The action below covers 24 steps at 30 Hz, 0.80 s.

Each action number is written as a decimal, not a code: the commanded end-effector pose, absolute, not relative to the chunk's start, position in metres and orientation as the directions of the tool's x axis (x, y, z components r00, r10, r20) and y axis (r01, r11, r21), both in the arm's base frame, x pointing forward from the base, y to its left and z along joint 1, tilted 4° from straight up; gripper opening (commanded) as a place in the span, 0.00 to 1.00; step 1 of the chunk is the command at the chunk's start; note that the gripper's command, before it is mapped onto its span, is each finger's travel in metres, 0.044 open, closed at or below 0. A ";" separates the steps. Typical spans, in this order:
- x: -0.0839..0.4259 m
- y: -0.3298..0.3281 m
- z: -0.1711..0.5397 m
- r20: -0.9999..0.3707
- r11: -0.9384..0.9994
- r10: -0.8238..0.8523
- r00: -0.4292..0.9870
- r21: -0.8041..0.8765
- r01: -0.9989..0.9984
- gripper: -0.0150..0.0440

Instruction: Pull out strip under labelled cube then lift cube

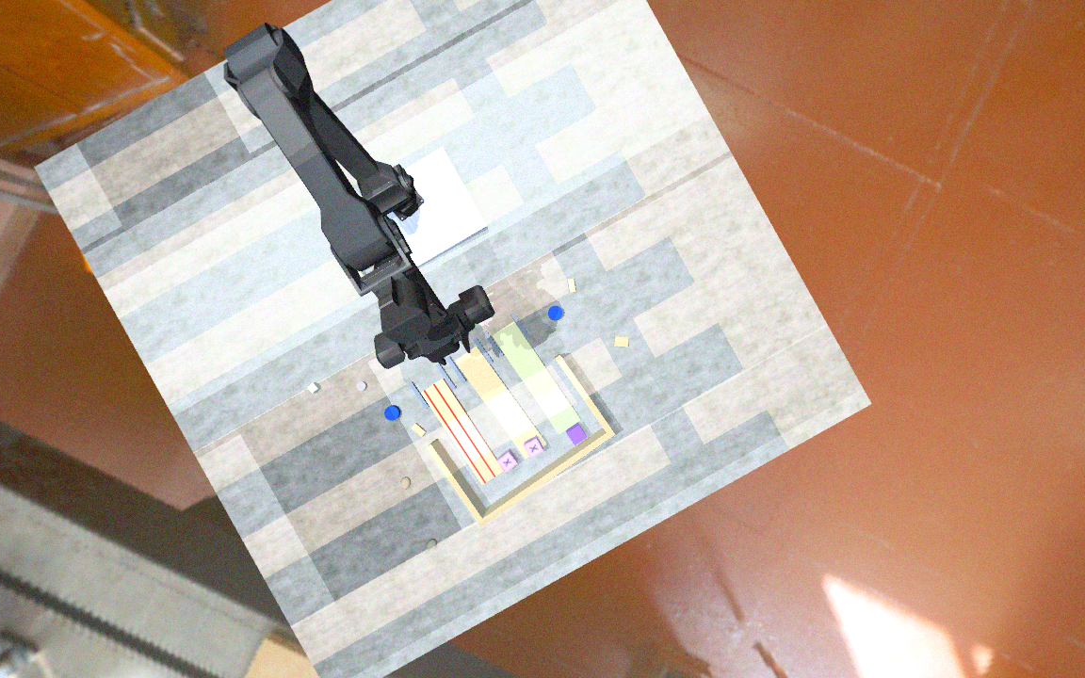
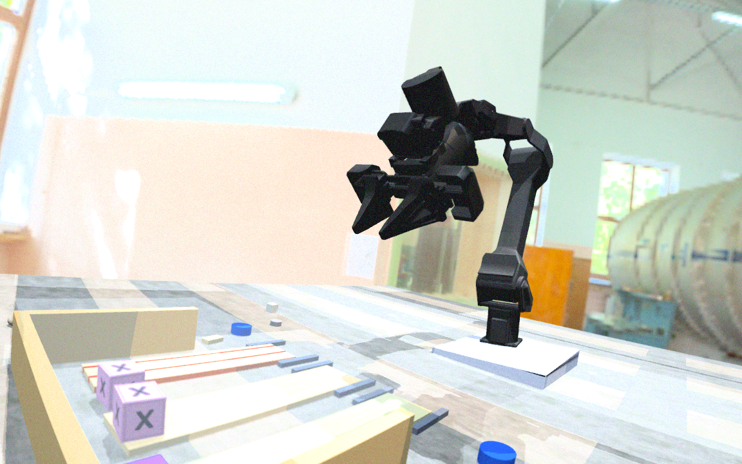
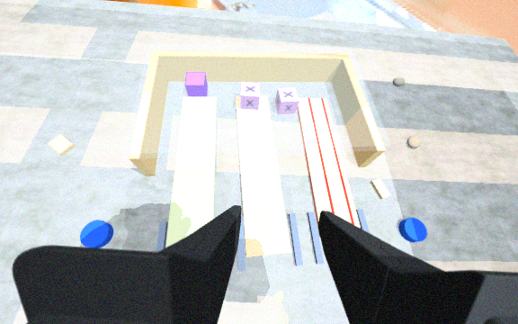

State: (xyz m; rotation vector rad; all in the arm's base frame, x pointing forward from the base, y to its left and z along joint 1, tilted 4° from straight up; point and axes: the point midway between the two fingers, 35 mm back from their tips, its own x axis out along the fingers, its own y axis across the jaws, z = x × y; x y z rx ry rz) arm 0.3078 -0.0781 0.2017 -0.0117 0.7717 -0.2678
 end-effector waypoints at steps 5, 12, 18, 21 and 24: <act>0.334 -0.093 0.164 -0.896 0.980 -0.179 0.407 -0.126 0.152 0.26; 0.349 -0.106 0.126 -0.990 0.992 -0.094 0.107 -0.085 0.089 0.25; 0.353 -0.108 0.119 -0.995 0.994 -0.079 0.060 -0.074 0.081 0.25; 0.353 -0.108 0.116 -0.995 0.994 -0.079 0.060 -0.074 0.081 0.25; 0.354 -0.109 0.111 -0.995 0.994 -0.079 0.060 -0.074 0.081 0.25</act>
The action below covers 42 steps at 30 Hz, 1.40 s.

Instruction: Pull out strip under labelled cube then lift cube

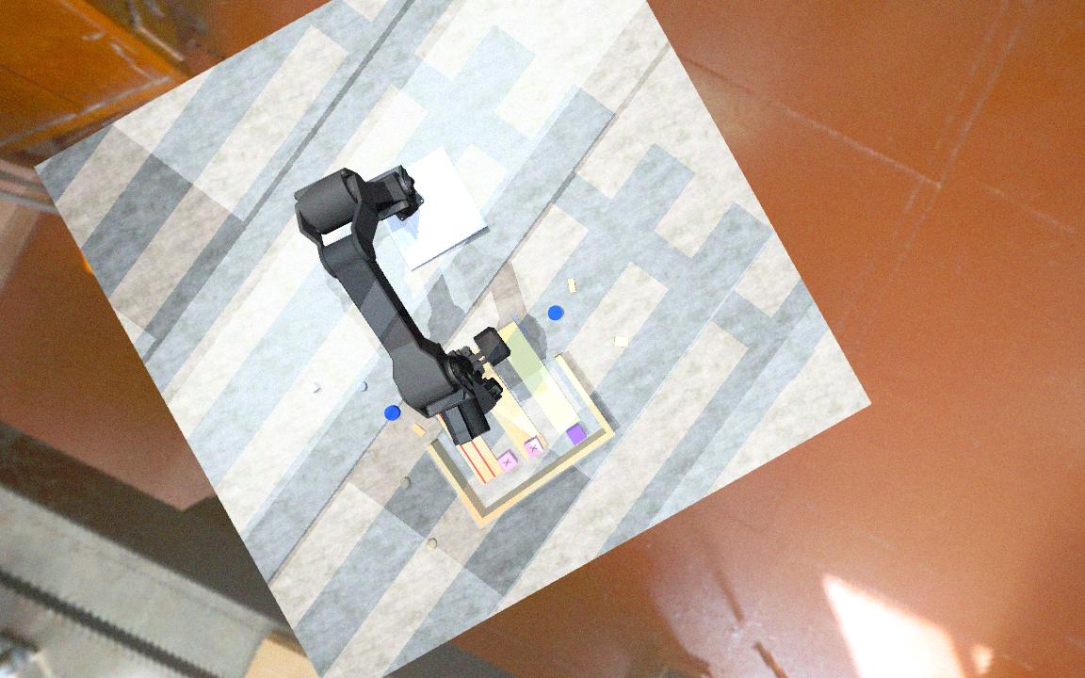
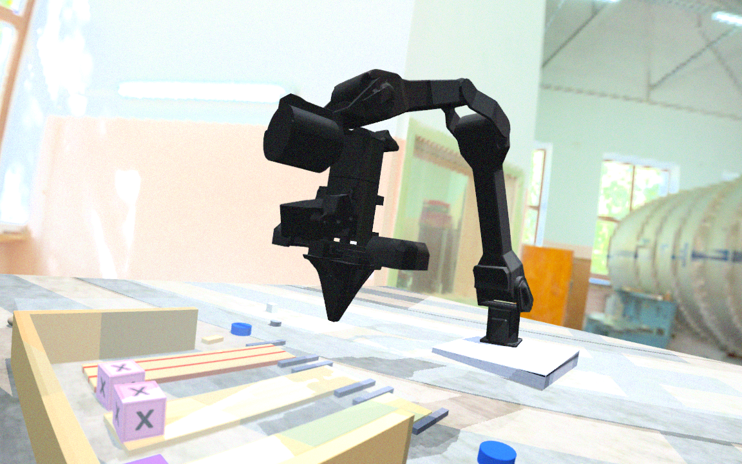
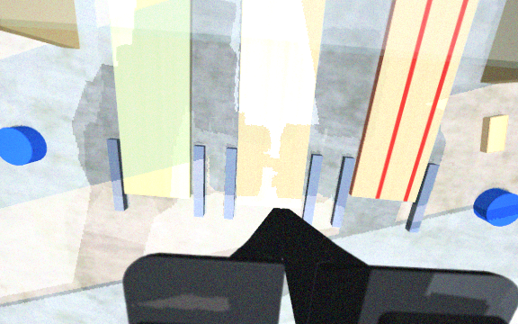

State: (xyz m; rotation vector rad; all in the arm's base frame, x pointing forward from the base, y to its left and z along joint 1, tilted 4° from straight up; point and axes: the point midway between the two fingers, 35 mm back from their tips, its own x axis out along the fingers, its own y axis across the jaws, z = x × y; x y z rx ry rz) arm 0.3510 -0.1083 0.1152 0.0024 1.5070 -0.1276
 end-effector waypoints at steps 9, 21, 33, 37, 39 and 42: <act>0.355 -0.110 0.096 -0.995 0.994 -0.079 0.060 -0.074 0.081 0.25; 0.356 -0.111 0.076 -0.995 0.994 -0.079 0.060 -0.074 0.081 0.25; 0.355 -0.112 0.057 -0.995 0.994 -0.079 0.059 -0.074 0.081 0.25; 0.354 -0.112 0.051 -0.995 0.994 -0.079 0.059 -0.074 0.081 0.25; 0.354 -0.112 0.050 -0.995 0.994 -0.079 0.059 -0.074 0.081 0.25; 0.354 -0.112 0.050 -0.995 0.994 -0.079 0.059 -0.074 0.081 0.25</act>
